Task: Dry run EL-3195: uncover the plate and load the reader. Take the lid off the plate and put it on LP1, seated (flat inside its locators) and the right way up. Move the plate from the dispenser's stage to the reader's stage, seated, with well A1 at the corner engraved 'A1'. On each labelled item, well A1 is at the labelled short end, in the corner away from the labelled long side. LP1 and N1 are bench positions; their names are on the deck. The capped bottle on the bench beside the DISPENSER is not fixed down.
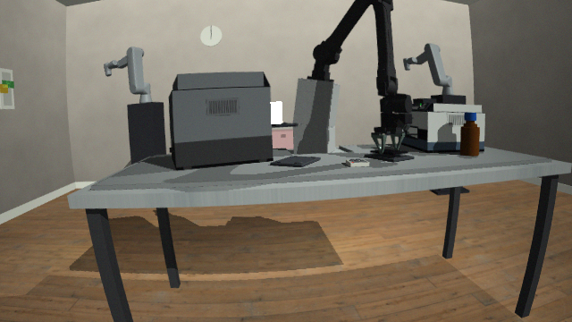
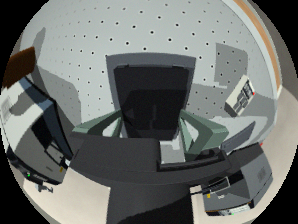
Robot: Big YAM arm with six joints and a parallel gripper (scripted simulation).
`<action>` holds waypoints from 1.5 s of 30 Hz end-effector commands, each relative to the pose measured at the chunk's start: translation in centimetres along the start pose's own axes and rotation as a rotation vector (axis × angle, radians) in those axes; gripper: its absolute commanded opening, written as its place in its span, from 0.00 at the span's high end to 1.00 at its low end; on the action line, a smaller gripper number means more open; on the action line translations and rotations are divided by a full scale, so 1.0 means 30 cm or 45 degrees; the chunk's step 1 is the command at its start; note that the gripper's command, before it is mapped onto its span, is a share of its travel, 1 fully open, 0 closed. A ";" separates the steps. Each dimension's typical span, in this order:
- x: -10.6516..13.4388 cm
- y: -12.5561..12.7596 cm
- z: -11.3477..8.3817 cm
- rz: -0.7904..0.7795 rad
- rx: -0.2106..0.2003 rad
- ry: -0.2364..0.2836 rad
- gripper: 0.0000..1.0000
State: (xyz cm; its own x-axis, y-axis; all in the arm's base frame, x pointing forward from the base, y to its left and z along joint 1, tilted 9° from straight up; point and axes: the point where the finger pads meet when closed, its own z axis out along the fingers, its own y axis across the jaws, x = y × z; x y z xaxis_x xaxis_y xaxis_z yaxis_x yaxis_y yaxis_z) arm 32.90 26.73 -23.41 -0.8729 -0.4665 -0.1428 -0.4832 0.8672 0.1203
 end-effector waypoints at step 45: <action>-0.031 -0.002 -0.028 0.002 -0.003 -0.034 0.15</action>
State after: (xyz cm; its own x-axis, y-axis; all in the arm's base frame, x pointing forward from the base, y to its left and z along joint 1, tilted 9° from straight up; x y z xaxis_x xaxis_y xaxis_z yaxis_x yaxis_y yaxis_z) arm 32.77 26.91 -23.40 -0.8704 -0.4711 -0.1430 -0.4877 0.8647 0.1204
